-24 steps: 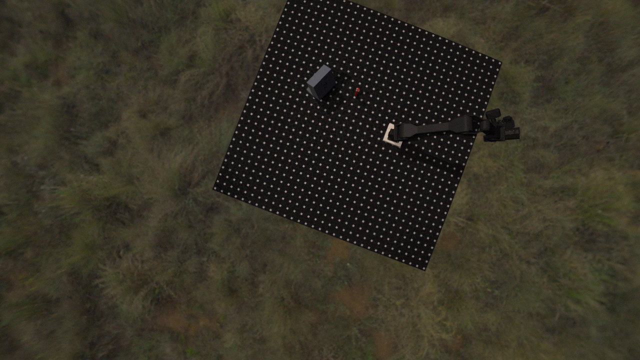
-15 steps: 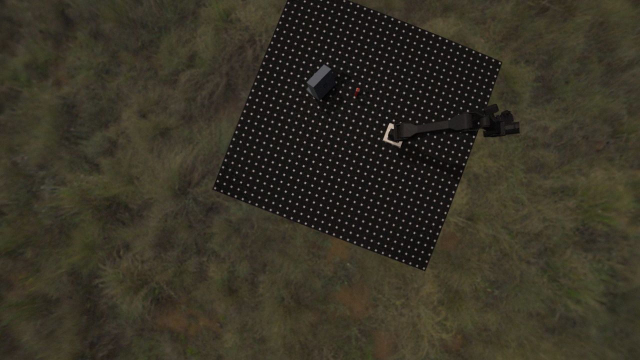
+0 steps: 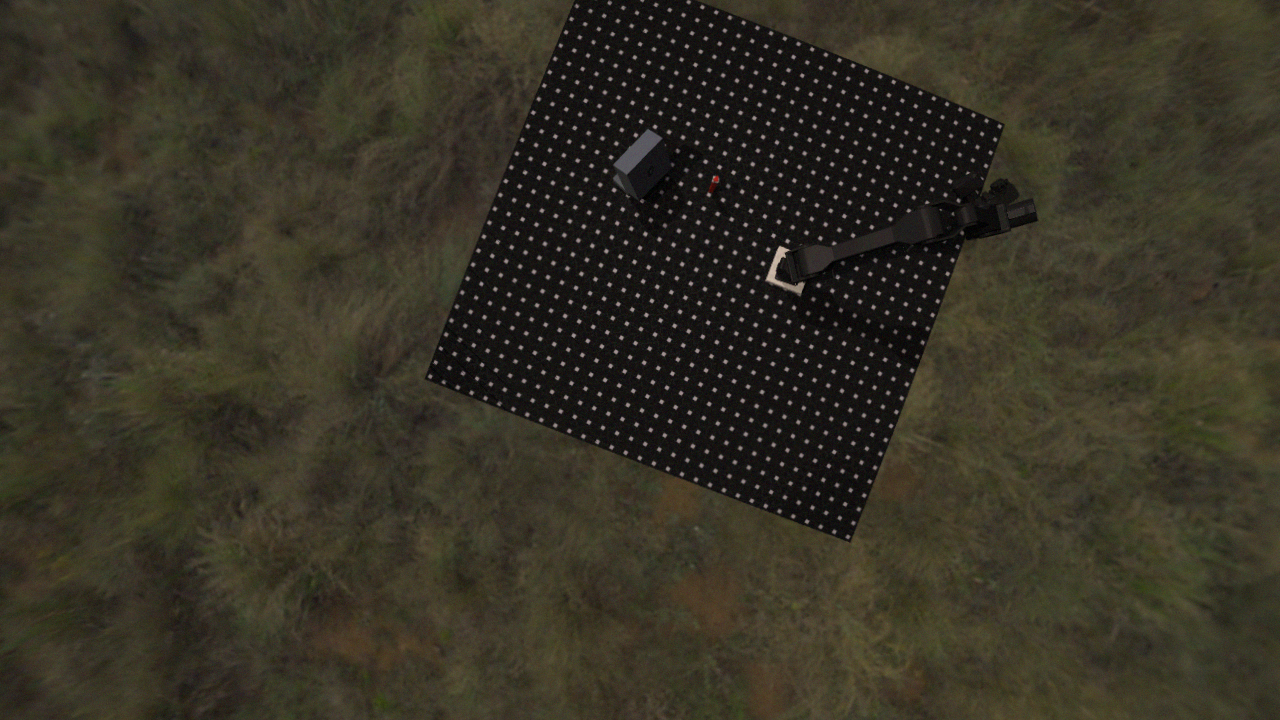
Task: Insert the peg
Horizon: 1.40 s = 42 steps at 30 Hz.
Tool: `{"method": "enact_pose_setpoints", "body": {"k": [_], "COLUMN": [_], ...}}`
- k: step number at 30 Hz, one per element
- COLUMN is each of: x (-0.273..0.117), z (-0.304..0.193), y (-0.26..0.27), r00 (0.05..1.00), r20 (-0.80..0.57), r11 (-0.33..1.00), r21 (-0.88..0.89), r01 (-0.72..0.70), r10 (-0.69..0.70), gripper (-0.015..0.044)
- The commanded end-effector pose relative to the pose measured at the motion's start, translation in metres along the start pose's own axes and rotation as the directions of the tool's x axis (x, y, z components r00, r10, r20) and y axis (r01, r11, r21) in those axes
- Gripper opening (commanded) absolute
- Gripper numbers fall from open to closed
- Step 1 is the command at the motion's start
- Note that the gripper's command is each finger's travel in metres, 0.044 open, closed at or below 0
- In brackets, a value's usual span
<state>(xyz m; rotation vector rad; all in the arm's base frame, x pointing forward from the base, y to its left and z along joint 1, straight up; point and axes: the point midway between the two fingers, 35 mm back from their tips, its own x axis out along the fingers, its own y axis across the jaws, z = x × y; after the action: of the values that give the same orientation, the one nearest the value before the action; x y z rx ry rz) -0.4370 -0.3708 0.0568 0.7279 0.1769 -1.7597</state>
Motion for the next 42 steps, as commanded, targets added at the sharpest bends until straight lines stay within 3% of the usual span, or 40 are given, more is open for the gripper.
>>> {"method": "enact_pose_setpoints", "body": {"k": [1,21,42], "x": [0.009,0.045,0.053], "z": [0.002,-0.001,-0.027], "y": [0.025,0.153,0.281], "r00": [0.999,0.973,0.912], "r20": [-0.026,-0.18,-0.346], "r11": [0.998,0.907,0.67], "r21": [-0.058,-0.369,-0.626], "r01": [-0.027,-0.2,-0.398], "r10": [0.025,0.142,0.219], "gripper": [0.044,0.044,0.044]}}
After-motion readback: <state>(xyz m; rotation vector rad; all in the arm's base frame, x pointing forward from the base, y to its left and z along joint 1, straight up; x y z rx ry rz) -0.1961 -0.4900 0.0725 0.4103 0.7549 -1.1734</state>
